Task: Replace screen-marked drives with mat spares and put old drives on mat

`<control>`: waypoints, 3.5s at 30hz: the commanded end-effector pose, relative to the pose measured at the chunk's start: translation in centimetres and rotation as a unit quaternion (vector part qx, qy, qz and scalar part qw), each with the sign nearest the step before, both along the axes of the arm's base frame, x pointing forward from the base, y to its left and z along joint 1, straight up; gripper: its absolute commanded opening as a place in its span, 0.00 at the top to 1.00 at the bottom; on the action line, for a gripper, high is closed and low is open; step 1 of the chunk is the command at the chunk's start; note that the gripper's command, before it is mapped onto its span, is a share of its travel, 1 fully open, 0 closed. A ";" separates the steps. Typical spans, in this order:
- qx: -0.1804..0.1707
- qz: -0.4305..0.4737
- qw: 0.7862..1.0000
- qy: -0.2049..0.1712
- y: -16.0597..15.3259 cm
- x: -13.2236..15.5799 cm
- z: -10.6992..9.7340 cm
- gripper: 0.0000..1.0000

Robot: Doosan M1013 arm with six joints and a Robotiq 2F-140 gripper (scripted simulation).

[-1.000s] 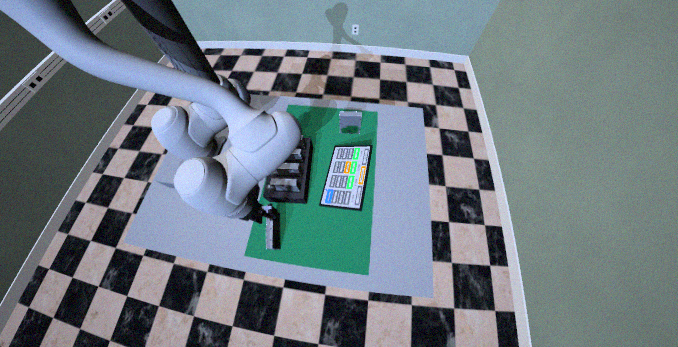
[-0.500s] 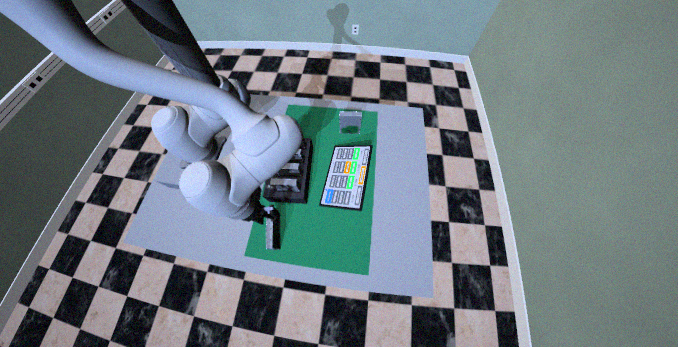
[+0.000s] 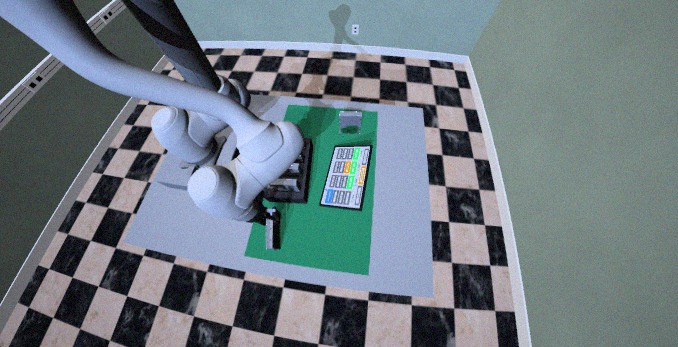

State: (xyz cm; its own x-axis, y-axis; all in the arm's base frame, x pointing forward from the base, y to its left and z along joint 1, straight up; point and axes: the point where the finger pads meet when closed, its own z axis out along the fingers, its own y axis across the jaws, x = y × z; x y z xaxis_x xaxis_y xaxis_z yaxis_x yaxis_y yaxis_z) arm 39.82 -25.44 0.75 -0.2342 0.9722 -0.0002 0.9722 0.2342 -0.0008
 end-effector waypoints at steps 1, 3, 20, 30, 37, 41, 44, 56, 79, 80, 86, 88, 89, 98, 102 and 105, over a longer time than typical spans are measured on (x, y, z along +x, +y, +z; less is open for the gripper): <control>0.000 0.000 1.000 0.000 0.0 0.0 -0.4 0.60; 0.000 0.000 1.000 0.000 0.0 0.0 -0.7 0.60; 0.000 0.000 1.000 0.000 0.0 0.0 -2.3 0.60; 0.000 0.000 1.000 0.000 0.0 0.0 -2.3 0.60; 0.000 0.000 1.000 0.000 0.0 0.0 -2.3 0.60; 0.000 0.000 1.000 0.000 0.0 0.0 -2.3 0.74; 0.000 0.000 1.000 0.000 0.0 0.0 -2.3 0.74; 0.000 0.000 1.000 0.000 0.0 0.0 -2.2 0.75; 0.000 0.000 1.000 0.000 0.0 0.0 -2.0 0.90; 0.000 0.000 1.000 0.000 0.0 0.0 -2.0 0.90; 0.000 0.000 1.000 0.000 0.0 0.0 -2.0 0.90; 0.000 0.000 1.000 0.000 0.0 0.0 -2.0 0.90; 0.000 0.000 1.000 0.000 0.0 0.0 -2.0 0.90; 0.000 0.000 1.000 0.000 0.0 0.0 -2.0 0.90; 0.000 0.000 1.000 0.000 0.0 0.0 -2.0 0.90; 0.000 0.000 1.000 0.000 0.0 0.0 -1.9 0.90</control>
State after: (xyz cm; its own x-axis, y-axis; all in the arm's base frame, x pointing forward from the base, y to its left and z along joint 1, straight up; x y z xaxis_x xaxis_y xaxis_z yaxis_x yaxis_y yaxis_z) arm 39.81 -25.43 -1.26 -0.2341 0.9722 0.0002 0.9722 0.2341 -0.0010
